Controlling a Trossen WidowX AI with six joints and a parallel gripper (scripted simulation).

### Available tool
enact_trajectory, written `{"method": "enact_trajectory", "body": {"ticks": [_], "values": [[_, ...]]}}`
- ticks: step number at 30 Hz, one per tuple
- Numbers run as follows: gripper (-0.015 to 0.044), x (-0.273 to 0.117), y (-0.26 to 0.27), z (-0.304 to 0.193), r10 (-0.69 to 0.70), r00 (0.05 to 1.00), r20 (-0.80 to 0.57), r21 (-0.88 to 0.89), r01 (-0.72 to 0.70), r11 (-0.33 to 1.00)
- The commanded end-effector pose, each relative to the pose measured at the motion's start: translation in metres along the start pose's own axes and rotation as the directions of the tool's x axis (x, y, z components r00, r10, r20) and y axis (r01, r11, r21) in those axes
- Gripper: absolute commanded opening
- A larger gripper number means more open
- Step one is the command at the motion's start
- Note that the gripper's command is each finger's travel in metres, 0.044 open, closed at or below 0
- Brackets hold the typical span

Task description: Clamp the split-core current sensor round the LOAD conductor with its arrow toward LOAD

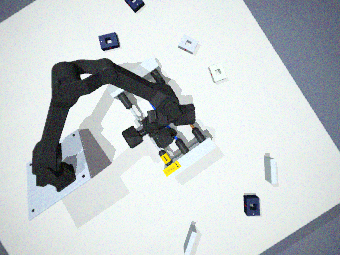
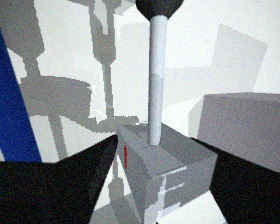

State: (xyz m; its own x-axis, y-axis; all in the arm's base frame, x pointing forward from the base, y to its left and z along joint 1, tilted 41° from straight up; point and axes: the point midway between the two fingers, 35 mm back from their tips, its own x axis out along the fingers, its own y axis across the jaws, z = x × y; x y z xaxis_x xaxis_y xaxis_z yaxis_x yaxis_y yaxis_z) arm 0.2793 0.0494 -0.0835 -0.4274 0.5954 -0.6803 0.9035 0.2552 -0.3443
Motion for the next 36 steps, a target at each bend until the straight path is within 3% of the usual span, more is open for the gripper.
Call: {"method": "enact_trajectory", "body": {"ticks": [1,3,14,36], "values": [[0.0000,0.0020,0.0012,0.0000,0.001,1.000,0.000,0.000,-0.001,1.000],[0.0000,0.0043,0.0024,-0.0001,0.001,1.000,0.000,0.000,-0.001,1.000],[0.0282,0.0005,-0.0002,0.0002,-0.002,1.000,-0.001,0.001,0.002,1.000],[0.0278,0.0005,-0.0002,0.0002,-0.002,1.000,-0.001,0.001,0.002,1.000]]}}
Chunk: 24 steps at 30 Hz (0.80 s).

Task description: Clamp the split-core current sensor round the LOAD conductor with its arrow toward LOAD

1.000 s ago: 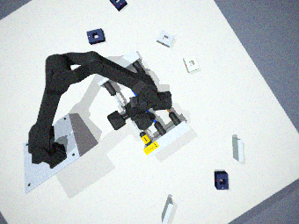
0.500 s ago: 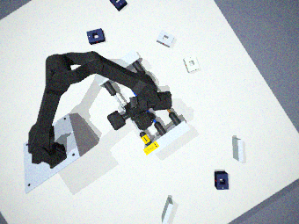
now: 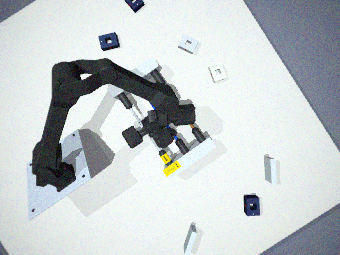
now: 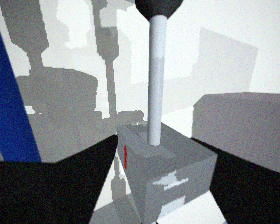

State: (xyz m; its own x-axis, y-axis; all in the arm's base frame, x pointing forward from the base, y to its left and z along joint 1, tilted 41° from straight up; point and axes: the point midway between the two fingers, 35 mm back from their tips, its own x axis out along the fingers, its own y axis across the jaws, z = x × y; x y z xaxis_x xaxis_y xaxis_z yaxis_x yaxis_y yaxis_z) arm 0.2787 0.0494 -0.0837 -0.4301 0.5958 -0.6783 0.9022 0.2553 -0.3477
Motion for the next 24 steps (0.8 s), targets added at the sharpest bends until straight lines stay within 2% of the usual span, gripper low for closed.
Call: {"method": "enact_trajectory", "body": {"ticks": [1,10,24], "values": [[0.0278,0.0000,0.0003,0.0001,0.001,1.000,0.001,-0.001,-0.001,1.000],[0.0278,0.0000,0.0003,0.0001,0.001,1.000,0.001,-0.001,-0.001,1.000],[0.0185,0.0000,0.0000,0.0000,0.000,1.000,0.000,0.000,0.000,1.000]]}}
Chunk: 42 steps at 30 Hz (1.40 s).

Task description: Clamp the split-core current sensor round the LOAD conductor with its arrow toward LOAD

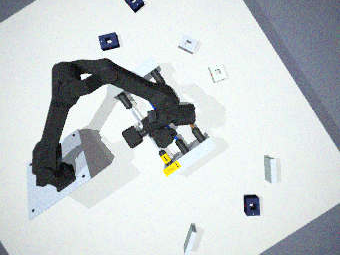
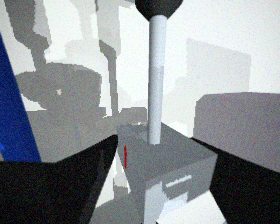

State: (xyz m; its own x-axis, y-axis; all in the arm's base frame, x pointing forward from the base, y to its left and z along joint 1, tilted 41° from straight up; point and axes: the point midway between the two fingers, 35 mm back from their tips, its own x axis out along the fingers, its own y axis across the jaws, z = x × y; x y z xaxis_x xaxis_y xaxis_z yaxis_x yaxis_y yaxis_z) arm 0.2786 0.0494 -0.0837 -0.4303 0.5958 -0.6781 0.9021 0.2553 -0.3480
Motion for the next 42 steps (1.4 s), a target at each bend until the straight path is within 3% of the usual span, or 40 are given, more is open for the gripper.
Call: {"method": "enact_trajectory", "body": {"ticks": [1,9,14,42], "values": [[0.0178,0.0000,0.0001,0.0000,0.000,1.000,0.000,0.000,0.000,1.000],[0.0125,0.0000,0.0001,0.0000,0.000,1.000,0.000,0.000,0.000,1.000],[0.0000,0.0005,0.0010,0.0017,0.069,0.998,0.005,-0.003,-0.069,0.998],[0.0000,-0.0027,0.0046,0.0006,0.041,0.999,0.004,-0.001,-0.041,0.999]]}}
